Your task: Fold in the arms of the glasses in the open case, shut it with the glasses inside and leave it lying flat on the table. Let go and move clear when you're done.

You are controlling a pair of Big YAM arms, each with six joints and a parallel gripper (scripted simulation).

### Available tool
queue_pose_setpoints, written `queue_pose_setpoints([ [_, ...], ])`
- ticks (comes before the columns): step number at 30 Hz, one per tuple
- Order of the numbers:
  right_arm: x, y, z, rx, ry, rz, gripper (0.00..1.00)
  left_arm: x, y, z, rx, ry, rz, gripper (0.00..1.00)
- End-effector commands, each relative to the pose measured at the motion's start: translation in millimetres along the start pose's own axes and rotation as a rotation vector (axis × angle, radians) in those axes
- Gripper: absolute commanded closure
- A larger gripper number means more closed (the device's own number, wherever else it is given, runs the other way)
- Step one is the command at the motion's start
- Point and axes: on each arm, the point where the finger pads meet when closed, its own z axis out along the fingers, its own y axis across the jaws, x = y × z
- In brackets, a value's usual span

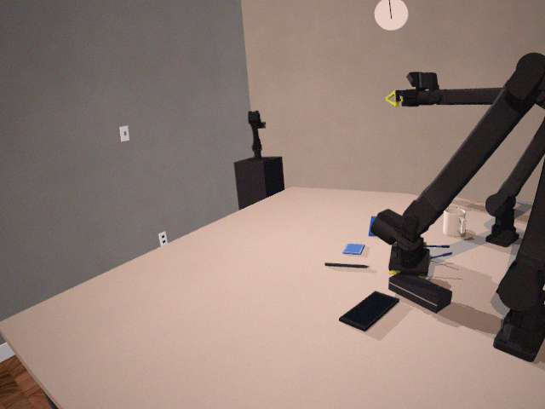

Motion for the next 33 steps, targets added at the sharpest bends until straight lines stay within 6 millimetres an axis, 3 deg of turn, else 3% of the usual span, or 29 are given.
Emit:
queue_pose_setpoints([
  [1, -11.4, 5.2, -3.6, -0.008, -0.021, 0.003, 0.0, -1.1, -5.1, 5.9, 0.027, 0.009, -0.017, 0.43],
  [18, -11.4, 5.2, -3.6, -0.008, -0.021, 0.003, 0.0, 3.1, -10.0, 6.6, 0.037, 0.017, -0.031, 0.43],
  [19, -11.4, 5.2, -3.6, -0.008, -0.021, 0.003, 1.0, 3.2, -10.1, 6.6, 0.037, 0.018, -0.031, 0.43],
  [33, -11.4, 5.2, -3.6, -0.008, -0.021, 0.003, 1.0, 5.8, -8.7, 5.0, 0.032, 0.019, -0.039, 0.43],
])
